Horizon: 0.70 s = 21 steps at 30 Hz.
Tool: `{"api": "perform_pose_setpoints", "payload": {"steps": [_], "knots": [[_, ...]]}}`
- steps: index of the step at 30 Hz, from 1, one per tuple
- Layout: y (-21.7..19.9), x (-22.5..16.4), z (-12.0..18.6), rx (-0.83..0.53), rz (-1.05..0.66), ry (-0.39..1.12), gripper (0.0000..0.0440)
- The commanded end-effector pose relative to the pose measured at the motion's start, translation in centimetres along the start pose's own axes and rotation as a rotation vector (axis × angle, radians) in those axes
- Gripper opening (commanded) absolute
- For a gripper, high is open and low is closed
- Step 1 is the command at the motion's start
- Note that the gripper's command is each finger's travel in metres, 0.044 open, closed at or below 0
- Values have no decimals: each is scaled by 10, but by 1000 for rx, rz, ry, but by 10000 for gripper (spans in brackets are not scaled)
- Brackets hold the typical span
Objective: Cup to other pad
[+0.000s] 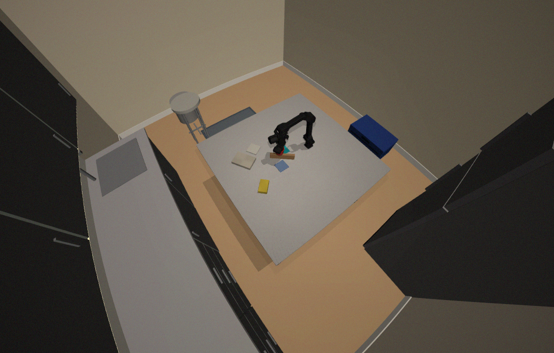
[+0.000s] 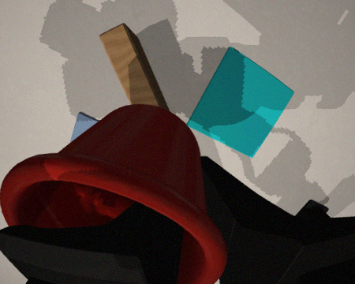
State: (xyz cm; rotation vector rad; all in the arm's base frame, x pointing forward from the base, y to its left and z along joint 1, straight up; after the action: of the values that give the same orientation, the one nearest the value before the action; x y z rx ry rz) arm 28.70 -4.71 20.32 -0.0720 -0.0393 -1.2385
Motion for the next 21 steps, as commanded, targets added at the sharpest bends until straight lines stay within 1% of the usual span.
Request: {"api": "perform_pose_setpoints", "payload": {"steps": [1, 11, 21], "knots": [[-8, 6, -1, 17, -20, -5, 0], [-25, 18, -11, 42, -77, -25, 0], [-41, 24, -29, 57, -125, -39, 0]]}}
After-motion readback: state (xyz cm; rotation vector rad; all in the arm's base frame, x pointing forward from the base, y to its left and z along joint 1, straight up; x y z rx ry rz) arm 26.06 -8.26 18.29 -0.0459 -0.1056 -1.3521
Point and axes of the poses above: the point midway between the two fingers, 35 mm back from their tips, its own z axis back along the fingers, its own y axis across the jaws, x = y × z, the point moved 6 cm from there along z, back along the fingers, and after that the axes turned 10 degrees about -z, right-handed, at the moved point
